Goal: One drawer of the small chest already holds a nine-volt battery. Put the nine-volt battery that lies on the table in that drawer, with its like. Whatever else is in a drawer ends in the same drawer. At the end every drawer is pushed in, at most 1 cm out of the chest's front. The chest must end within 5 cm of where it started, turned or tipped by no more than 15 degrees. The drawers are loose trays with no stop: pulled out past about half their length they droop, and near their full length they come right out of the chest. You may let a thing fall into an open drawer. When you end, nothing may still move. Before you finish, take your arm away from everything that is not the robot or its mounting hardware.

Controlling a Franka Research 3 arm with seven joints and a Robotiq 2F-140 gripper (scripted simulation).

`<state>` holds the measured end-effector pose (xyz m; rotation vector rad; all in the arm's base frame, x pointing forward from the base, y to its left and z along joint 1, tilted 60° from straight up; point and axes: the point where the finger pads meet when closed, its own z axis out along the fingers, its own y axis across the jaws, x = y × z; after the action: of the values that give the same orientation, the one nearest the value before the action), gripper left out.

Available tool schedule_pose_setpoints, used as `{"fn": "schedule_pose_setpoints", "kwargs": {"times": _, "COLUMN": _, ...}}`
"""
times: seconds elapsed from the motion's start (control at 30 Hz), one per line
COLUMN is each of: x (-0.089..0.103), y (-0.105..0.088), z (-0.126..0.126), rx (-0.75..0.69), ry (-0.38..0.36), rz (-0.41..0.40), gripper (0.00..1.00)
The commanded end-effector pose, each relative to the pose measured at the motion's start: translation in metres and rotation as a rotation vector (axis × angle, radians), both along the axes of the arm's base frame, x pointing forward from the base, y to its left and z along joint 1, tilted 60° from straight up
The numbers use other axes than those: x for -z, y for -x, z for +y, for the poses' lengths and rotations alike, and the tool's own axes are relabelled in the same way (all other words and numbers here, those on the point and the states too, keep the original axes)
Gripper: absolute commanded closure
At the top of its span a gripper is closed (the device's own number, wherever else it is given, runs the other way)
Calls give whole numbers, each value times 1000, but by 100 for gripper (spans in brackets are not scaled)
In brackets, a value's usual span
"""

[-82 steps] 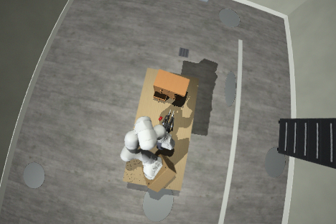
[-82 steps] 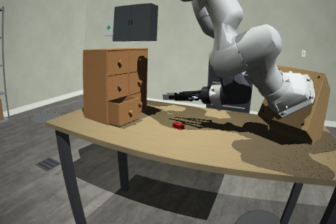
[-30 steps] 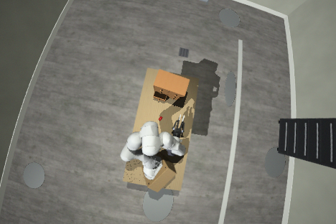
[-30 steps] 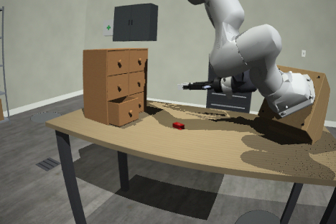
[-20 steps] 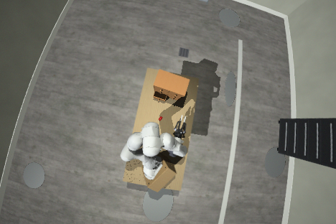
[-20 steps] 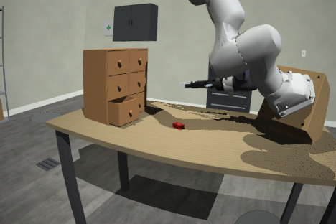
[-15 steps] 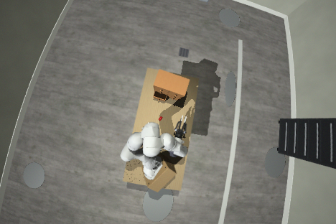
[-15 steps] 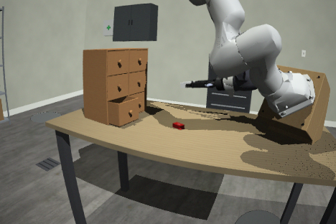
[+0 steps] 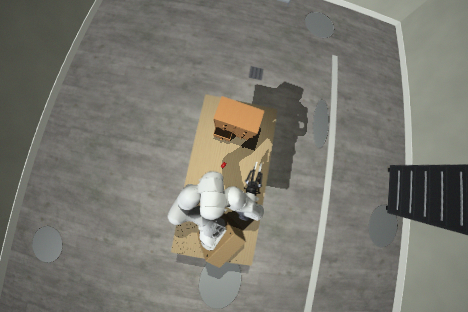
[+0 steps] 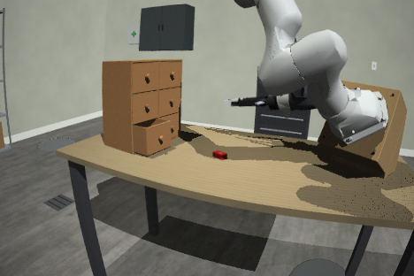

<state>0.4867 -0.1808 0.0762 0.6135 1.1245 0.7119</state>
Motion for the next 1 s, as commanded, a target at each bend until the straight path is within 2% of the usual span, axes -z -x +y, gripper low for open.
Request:
{"fn": "schedule_pose_setpoints", "kwargs": {"times": 0.0, "x": 3, "y": 0, "z": 0, "rx": -12, "ry": -17, "rz": 1, "gripper": 80}}
{"fn": "schedule_pose_setpoints", "kwargs": {"times": 0.97, "x": 16, "y": 1, "z": -15, "rx": -12, "ry": -17, "rz": 1, "gripper": 80}}
